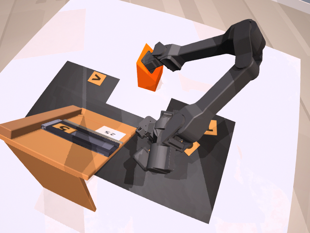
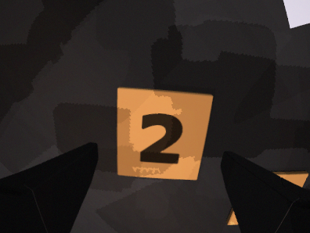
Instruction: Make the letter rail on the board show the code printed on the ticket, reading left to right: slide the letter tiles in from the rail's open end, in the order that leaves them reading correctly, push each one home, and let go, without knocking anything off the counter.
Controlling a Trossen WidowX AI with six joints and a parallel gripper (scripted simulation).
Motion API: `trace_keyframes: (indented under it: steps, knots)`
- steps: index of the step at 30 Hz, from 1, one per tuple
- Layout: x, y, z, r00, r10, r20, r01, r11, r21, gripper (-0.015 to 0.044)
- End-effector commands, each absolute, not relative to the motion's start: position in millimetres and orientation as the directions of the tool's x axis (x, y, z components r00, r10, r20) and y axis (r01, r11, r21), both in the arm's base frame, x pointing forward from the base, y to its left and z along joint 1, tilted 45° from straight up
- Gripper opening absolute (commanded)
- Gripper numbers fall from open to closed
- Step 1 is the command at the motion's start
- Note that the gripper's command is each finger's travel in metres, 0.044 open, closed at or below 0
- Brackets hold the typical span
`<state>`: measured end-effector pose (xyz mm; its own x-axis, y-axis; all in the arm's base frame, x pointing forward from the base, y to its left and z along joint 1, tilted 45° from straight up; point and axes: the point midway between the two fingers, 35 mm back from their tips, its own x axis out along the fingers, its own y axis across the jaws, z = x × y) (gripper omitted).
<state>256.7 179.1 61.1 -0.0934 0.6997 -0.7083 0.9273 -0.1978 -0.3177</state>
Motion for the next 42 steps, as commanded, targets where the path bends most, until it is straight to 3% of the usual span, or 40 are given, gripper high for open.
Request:
trace_keyframes:
  steps: [1, 42]
  knots:
    - [256, 179, 60, -0.096, 0.697, -0.711, 0.925, -0.201, -0.322, 0.034]
    - [254, 192, 46, -0.096, 0.697, -0.71, 0.925, -0.201, -0.322, 0.034]
